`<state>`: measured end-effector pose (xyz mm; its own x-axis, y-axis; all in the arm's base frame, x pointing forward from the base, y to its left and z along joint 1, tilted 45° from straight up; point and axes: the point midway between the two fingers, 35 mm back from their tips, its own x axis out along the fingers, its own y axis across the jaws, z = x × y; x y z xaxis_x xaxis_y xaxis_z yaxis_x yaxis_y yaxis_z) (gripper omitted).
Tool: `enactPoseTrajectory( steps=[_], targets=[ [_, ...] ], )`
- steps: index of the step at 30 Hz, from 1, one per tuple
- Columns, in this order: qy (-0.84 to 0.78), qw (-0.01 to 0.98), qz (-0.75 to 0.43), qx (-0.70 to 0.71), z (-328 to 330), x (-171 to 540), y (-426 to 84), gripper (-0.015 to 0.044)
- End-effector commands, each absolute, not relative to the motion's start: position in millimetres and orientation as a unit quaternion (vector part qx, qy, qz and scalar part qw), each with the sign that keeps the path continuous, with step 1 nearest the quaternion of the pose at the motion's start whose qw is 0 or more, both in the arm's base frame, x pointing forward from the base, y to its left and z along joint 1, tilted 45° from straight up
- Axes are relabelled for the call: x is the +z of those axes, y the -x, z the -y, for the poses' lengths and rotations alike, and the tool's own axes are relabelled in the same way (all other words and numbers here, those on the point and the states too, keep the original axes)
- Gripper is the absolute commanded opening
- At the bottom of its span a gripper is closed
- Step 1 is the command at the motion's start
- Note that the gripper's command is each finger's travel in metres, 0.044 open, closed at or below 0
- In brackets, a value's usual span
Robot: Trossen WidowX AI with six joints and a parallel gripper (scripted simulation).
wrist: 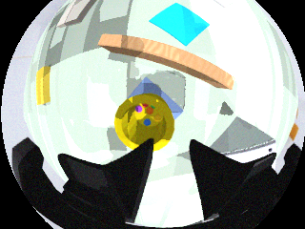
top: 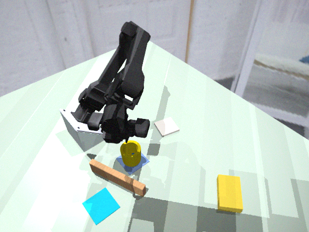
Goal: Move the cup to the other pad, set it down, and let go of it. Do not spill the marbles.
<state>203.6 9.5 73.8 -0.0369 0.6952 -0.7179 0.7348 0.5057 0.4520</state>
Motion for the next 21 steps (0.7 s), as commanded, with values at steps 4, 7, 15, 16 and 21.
enactPoseTrajectory(
  steps=[4, 7, 15, 16, 21],
  targets=[
    [-0.502, 0.478, -0.721, -0.022, -13.3, 69.9, -204.8, 0.0167],
    [-0.502, 0.478, -0.72, -0.022, -16.7, 66.2, -205.1, 0.0167],
    [-0.502, 0.478, -0.72, -0.022, -25.7, 56.6, -205.4, 0.0167],
    [-0.502, 0.478, -0.72, -0.022, -26.8, 55.4, -205.4, 0.0167],
    [-0.502, 0.478, -0.72, -0.022, -32.6, 49.6, -205.2, 0.0167]
  ],
)
